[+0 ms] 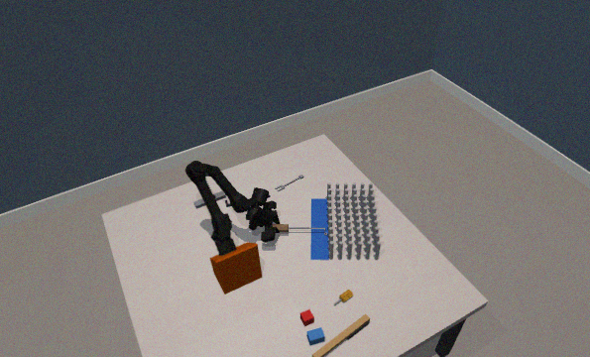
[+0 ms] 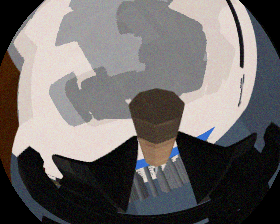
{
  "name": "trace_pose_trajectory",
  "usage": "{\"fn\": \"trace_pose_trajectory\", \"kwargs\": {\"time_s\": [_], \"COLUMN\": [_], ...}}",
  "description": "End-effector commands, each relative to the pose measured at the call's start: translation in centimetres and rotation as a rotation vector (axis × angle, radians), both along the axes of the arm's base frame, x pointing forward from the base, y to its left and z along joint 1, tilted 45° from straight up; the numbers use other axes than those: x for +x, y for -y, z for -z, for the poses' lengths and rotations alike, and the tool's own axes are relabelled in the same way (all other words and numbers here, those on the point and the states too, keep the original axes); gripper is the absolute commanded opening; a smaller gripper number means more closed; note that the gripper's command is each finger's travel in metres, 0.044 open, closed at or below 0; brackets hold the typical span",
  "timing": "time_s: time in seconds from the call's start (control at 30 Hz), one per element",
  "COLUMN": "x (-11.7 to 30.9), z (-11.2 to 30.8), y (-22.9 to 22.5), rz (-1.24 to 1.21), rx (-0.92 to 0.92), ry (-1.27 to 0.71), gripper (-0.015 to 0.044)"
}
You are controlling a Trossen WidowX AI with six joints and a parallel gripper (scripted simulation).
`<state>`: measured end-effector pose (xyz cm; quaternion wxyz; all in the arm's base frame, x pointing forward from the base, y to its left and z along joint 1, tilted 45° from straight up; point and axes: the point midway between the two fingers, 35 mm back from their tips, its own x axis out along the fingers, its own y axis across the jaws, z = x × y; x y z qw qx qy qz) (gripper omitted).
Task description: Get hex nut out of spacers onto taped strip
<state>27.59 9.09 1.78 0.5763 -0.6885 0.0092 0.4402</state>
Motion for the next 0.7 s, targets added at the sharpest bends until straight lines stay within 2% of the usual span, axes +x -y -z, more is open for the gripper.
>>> {"fn": "trace_pose_trajectory", "kwargs": {"time_s": [0.0, 0.4, 0.67], "x": [-0.6, -2.9, -2.3], "z": [-0.5, -1.6, -2.6], "y": [-0.1, -0.8, 0.8], "rz": [0.007, 0.009, 0.003], "rx": [-0.002, -0.001, -0.02], "ry": [0.001, -0.001, -0.012], "gripper": [0.0, 0.0, 0.0]}}
